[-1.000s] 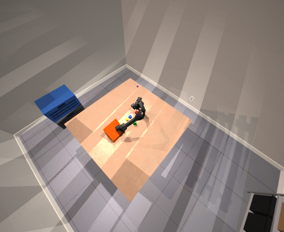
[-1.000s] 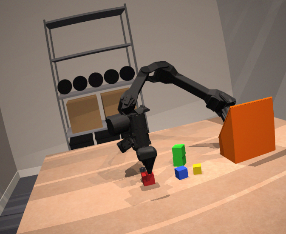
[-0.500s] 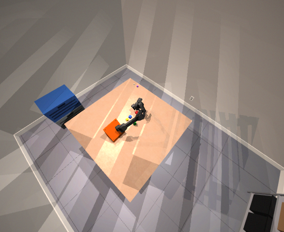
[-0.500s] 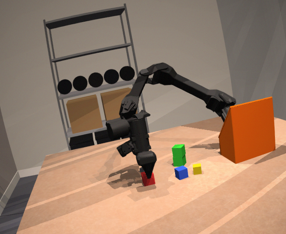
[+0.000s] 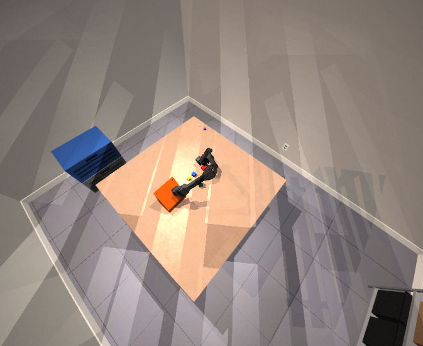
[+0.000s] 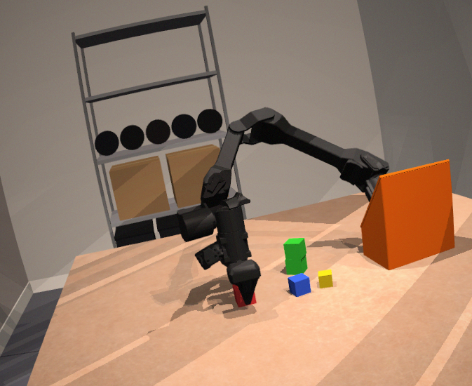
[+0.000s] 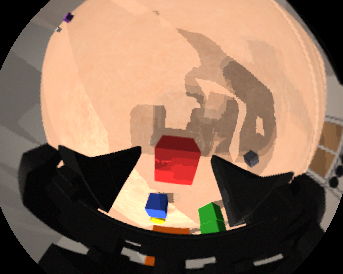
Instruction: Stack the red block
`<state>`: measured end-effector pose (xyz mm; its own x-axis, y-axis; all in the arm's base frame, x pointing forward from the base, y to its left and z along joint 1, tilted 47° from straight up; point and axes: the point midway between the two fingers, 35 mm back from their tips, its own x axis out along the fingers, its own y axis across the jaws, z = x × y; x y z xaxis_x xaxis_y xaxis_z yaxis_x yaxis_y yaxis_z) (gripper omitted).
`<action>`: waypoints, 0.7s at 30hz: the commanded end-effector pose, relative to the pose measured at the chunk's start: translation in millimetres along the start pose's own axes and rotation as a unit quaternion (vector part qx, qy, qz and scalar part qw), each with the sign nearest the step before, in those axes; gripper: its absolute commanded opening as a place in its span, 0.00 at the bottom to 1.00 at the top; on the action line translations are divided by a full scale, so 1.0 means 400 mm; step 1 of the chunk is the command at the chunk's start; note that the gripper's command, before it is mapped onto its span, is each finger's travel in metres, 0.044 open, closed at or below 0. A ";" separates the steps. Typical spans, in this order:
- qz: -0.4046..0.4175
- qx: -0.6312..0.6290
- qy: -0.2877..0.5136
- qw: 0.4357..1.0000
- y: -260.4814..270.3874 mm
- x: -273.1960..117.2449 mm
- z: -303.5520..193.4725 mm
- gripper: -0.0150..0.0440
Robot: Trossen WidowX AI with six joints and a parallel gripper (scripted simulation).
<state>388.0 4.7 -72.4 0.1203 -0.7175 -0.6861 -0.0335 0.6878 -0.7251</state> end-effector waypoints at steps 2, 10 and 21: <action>-0.002 -0.004 0.001 1.000 0.001 0.013 -0.004 1.00; -0.002 -0.004 0.001 1.000 0.001 0.013 -0.004 1.00; -0.001 -0.002 0.002 1.000 0.001 0.012 -0.004 0.64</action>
<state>387.1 1.3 -76.3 0.1170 -0.7196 -0.6845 -0.0372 0.6856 -0.7271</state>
